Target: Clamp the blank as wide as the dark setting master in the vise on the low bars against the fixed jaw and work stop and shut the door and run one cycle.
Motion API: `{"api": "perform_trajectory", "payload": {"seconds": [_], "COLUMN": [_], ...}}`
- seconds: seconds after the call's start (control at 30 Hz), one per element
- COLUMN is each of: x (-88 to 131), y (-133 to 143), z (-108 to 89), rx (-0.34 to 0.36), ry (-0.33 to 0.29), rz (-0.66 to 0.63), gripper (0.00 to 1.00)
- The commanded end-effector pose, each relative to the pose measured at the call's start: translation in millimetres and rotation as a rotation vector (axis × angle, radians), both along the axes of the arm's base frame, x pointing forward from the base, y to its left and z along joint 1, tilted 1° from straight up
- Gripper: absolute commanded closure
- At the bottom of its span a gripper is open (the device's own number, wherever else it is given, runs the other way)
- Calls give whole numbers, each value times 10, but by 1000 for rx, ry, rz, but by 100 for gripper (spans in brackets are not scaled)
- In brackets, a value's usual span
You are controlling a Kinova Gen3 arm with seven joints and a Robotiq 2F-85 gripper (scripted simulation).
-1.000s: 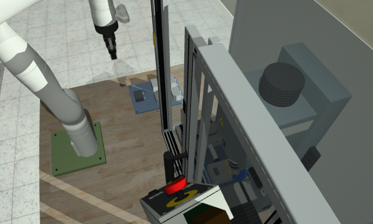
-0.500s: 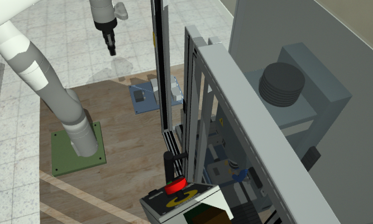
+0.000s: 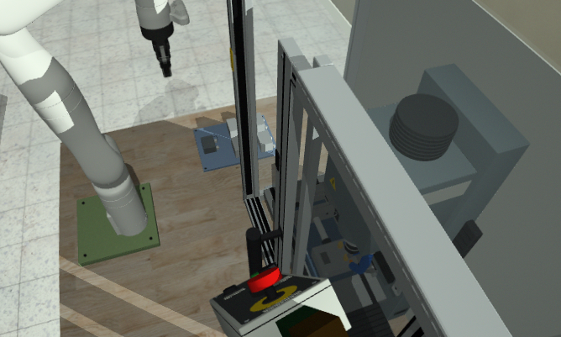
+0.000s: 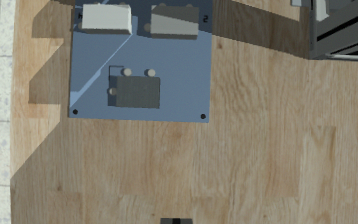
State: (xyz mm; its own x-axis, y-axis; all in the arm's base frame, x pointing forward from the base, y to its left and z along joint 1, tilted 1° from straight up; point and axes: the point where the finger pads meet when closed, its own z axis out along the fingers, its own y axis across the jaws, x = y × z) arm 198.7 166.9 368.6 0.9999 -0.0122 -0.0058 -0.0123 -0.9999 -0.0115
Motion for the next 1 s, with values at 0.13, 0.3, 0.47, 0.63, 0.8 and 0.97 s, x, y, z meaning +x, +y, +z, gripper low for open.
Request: {"api": "perform_trajectory", "payload": {"seconds": [0.13,0.3,0.47,0.63,0.8,0.97], "x": [23,23,23,34,41,41], "y": [577,577,577,1011,1127,1127], "z": [-154,-154,-154,-275,-306,-306], "rx": [1,1,1,1,2,2], "ry": [-8,-8,-8,-7,-8,-8], "rz": [1,1,1,1,1,1], "gripper": [90,90,90,90,90,90]}}
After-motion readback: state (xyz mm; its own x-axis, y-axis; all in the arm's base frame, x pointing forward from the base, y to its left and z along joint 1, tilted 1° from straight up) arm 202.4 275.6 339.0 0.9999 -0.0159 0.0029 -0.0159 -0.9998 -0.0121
